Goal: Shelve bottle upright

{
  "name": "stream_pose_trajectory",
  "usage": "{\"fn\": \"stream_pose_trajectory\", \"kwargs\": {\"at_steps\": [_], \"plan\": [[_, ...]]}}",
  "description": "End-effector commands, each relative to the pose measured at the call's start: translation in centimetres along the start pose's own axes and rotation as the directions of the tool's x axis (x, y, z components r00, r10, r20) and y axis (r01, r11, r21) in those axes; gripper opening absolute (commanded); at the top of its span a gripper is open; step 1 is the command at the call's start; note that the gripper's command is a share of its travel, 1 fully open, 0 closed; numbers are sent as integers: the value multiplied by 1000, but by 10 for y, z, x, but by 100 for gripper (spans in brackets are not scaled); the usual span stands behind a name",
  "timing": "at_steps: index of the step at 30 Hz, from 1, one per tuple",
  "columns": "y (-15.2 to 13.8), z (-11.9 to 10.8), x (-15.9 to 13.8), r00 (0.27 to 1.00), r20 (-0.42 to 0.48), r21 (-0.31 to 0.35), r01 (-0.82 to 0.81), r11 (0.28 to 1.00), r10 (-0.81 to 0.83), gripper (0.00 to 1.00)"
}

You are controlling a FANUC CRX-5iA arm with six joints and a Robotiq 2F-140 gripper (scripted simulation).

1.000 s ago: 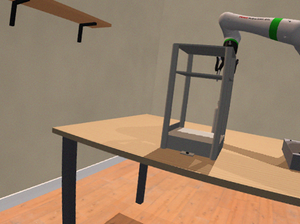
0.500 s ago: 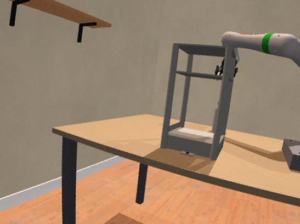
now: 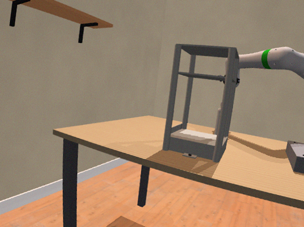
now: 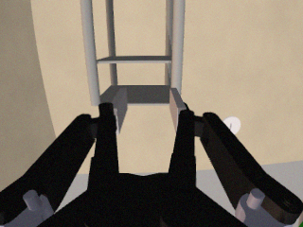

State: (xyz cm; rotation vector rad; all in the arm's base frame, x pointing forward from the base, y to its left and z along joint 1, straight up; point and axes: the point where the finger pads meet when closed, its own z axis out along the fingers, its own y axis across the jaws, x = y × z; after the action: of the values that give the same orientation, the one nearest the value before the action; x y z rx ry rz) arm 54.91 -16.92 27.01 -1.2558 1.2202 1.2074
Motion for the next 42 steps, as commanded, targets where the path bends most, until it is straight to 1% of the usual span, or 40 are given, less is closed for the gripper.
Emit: {"fn": "stream_pose_trajectory", "kwargs": {"at_steps": [1,26,42], "plan": [[0,1,0,999,32,-5,-4,1000,4,36],[0,2,10,999,33,-8,-7,1000,7,36],[0,2,35,999,33,-8,-7,1000,7,36]]}}
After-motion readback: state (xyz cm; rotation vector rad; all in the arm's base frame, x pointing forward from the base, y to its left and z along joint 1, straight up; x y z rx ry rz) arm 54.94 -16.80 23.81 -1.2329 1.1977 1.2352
